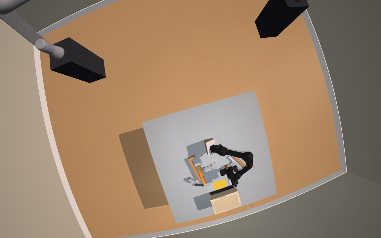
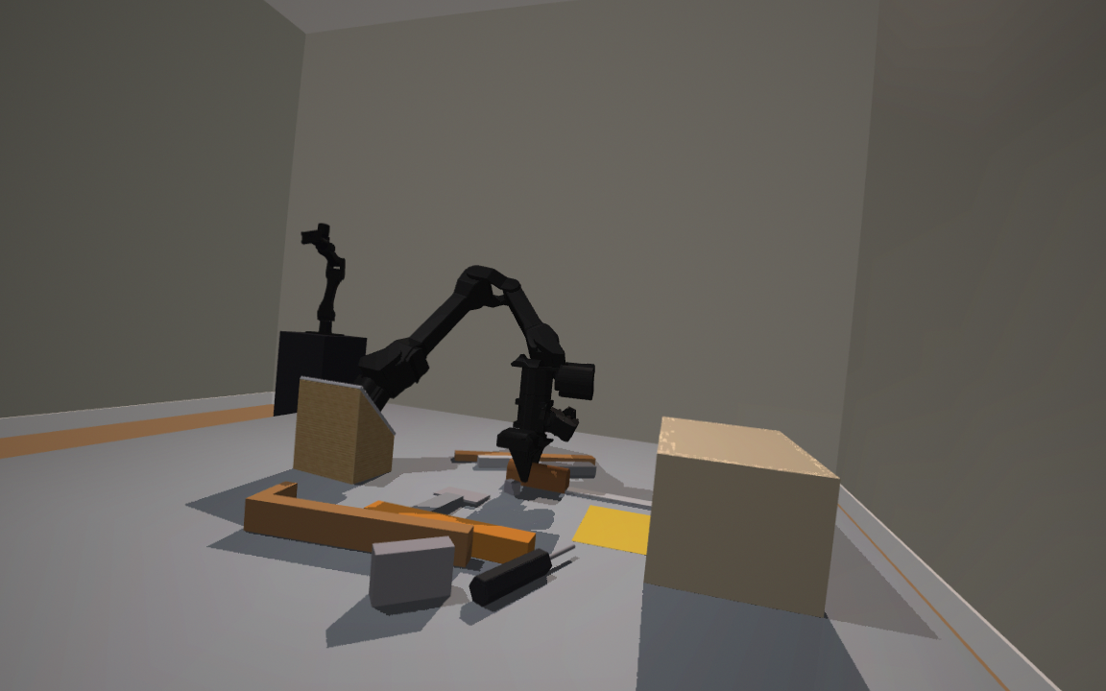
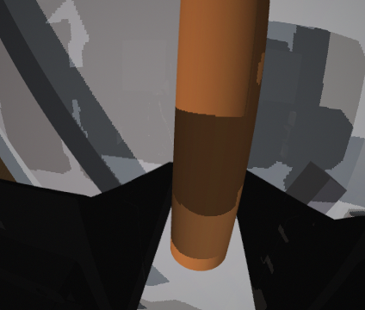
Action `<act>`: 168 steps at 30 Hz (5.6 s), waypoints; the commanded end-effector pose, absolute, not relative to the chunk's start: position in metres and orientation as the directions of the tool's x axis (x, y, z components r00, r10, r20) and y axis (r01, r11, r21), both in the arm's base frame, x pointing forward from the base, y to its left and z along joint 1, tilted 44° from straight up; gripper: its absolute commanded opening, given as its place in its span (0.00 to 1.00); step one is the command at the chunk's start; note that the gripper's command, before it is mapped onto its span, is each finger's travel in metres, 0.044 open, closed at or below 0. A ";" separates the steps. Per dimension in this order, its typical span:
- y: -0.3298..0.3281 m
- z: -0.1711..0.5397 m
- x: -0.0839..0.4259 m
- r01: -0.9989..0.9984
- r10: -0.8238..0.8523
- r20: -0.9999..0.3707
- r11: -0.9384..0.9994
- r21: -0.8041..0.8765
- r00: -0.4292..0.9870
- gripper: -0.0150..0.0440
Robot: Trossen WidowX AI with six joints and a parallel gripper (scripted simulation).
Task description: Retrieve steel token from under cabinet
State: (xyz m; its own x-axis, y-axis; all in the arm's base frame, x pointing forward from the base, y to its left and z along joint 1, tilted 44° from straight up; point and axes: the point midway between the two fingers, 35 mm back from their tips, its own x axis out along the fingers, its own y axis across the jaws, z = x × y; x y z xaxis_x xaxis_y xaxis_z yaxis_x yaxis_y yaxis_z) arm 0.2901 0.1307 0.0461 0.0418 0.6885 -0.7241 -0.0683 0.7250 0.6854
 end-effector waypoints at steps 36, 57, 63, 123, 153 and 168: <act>0.131 0.050 0.334 -0.077 0.691 -0.721 0.722 0.687 0.045 0.25; 0.131 0.051 0.355 -0.078 0.691 -0.721 0.722 0.687 0.046 0.25; 0.131 0.052 0.361 -0.079 0.691 -0.721 0.722 0.687 0.046 0.25; 0.123 0.047 0.408 -0.081 0.691 -0.722 0.723 0.686 0.049 0.25; 0.114 0.037 0.396 -0.080 0.690 -0.722 0.723 0.686 0.048 0.25; 0.115 0.036 0.382 -0.080 0.690 -0.722 0.723 0.686 0.047 0.25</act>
State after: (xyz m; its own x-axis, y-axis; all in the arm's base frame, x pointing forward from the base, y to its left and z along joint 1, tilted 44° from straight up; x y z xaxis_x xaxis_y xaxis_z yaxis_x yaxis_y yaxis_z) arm 0.3864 0.1146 0.0380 0.0497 0.6913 -0.7208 -0.0809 0.7221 0.6870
